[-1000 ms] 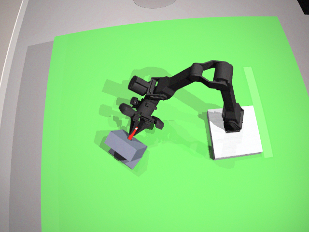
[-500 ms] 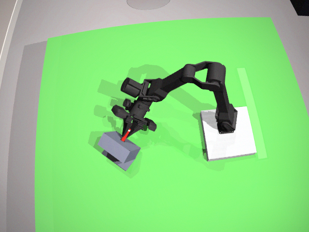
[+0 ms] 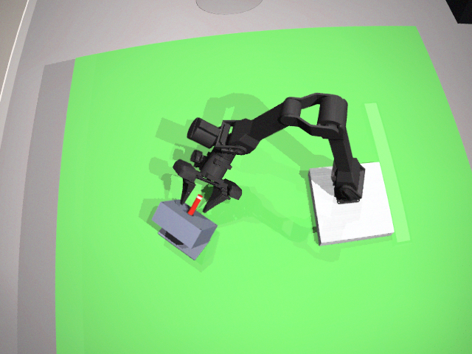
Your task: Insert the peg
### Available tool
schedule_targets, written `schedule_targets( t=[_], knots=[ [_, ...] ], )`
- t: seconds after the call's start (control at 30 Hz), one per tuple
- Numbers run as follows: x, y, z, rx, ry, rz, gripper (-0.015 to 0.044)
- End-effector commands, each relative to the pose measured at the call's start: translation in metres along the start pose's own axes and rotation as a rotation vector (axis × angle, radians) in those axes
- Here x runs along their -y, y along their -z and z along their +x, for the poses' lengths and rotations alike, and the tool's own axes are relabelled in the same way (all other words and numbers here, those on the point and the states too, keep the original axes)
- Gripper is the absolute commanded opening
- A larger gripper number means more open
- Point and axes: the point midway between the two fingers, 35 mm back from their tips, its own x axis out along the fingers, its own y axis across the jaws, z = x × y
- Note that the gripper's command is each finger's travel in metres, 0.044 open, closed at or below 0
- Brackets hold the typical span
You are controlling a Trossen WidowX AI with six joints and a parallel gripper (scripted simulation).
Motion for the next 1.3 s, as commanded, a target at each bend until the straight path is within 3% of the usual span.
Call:
schedule_targets(
  t=[0.0, 0.03, 1.27],
  knots=[
    [0.000, 0.000, -0.002, 0.001, 0.002, -0.001, 0.0420],
    [0.000, -0.001, -0.003, 0.001, 0.003, -0.001, 0.0440],
    [0.002, -0.010, -0.059, 0.014, 0.023, 0.012, 0.0440]
  ],
)
